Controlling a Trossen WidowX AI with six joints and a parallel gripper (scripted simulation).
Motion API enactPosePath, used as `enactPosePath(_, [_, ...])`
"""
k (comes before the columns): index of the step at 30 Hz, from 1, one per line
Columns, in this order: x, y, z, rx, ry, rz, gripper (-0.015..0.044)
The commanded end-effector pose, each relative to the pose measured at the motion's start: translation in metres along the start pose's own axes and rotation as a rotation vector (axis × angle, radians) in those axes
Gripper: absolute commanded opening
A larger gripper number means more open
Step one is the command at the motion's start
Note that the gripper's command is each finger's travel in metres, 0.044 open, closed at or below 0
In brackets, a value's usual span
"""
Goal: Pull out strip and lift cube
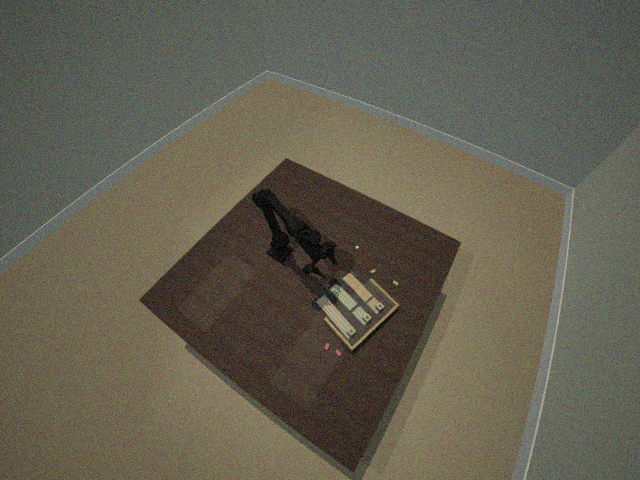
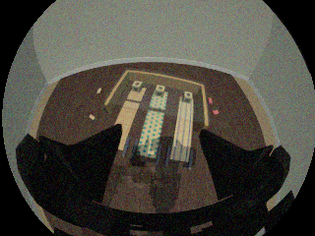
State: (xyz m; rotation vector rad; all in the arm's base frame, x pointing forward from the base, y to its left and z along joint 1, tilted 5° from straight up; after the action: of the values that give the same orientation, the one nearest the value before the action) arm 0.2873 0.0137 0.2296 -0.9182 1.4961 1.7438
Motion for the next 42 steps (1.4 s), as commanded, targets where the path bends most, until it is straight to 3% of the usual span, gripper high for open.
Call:
enactPosePath(1, [0.005, 0.002, 0.001, -0.019, 0.029, 0.004, 0.04])
enactPosePath(11, [0.005, 0.002, 0.001, -0.019, 0.029, 0.004, 0.04])
enactPosePath(14, [0.004, -0.006, -0.004, -0.006, 0.016, 0.069, 0.0321])
enactPosePath(26, [0.011, -0.078, -0.045, 0.081, -0.097, 0.606, 0.0006])
enactPosePath(34, [0.034, -0.117, -0.072, 0.117, -0.168, 0.936, 0.0])
enactPosePath(42, [0.036, -0.119, -0.073, 0.117, -0.17, 0.943, 0.0])
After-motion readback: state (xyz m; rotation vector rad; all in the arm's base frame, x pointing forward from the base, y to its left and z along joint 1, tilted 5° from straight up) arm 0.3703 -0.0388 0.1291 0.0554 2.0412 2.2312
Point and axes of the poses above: the point midway between the two fingers, 35 mm back from their tips, its own y axis back along the fingers, its own z axis across the jaws, x = y × z, the point moved 3 cm from there along y, back along the fingers
